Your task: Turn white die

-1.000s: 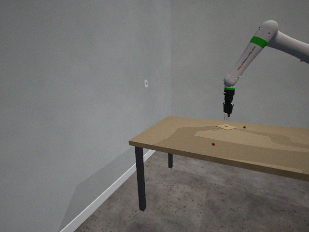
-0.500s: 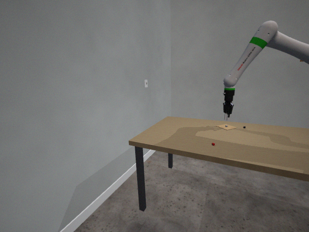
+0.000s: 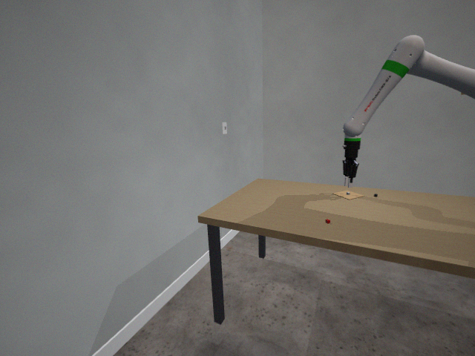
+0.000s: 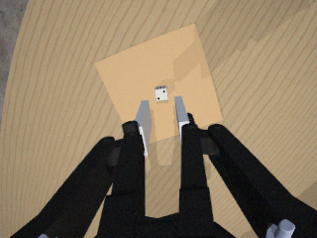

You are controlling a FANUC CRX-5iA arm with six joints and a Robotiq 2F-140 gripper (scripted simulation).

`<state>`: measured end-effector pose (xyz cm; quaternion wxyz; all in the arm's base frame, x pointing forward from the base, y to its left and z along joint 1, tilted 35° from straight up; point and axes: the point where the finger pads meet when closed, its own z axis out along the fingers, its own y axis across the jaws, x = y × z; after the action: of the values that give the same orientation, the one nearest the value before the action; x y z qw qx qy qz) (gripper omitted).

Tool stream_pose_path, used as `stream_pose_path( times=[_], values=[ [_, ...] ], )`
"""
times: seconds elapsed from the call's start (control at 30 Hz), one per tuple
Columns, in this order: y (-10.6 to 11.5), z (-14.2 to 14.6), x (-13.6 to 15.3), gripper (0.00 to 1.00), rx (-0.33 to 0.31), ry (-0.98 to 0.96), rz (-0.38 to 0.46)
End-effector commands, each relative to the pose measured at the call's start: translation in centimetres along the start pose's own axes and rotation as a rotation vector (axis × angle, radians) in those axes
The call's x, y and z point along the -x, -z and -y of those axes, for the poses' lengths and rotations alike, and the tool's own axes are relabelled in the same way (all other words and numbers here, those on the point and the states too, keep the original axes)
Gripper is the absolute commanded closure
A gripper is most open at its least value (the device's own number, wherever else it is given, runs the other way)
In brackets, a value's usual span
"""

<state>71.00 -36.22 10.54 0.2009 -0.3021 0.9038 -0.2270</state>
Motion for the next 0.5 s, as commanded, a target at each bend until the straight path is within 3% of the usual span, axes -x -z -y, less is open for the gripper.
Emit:
stream_pose_path(
  times=[0.0, 0.47],
  values=[
    [-0.2, 0.0, 0.0, 0.73, 0.000, 0.000, 0.000],
    [-2.3, 0.1, 0.1, 0.73, 0.000, 0.000, 0.000]
  ],
)
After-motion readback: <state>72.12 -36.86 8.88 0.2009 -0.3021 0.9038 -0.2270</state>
